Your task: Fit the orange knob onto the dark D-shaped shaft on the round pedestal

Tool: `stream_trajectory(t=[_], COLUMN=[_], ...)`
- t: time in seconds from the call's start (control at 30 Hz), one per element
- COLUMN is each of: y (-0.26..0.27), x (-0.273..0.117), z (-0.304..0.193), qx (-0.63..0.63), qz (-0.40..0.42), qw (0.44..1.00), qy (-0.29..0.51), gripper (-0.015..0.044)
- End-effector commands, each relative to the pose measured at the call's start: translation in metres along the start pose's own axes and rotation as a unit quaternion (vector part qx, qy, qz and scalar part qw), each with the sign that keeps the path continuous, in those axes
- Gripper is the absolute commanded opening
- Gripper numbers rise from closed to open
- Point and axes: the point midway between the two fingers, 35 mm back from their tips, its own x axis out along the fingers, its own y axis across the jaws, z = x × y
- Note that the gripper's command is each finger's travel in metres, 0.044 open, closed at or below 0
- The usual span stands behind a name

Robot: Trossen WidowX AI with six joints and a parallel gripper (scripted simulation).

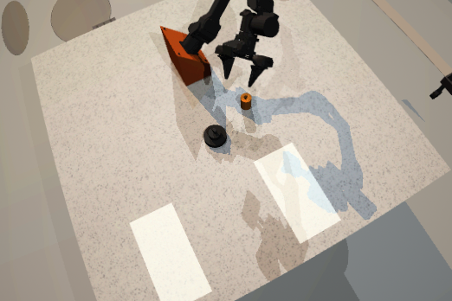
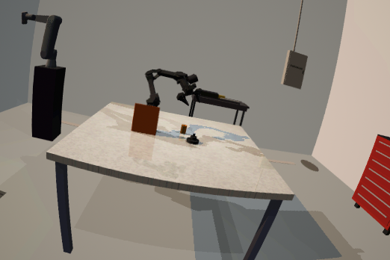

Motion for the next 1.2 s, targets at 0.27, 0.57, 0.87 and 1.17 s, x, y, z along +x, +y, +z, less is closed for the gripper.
stream_trajectory(t=[0.27, 0.57, 0.87, 1.17], y=[-0.029, -0.029, -0.028, -0.039], x=[0.042, 0.044, 0.041, 0.064], z=[-0.086, -0.093, -0.095, -0.119], qx=[-0.455, -0.506, -0.506, -0.506], qz=[0.029, 0.068, 0.068, 0.069], qw=[0.803, 0.758, 0.758, 0.758], qy=[0.384, 0.406, 0.406, 0.407], gripper=[0.044, 0.044, 0.044, 0.044])
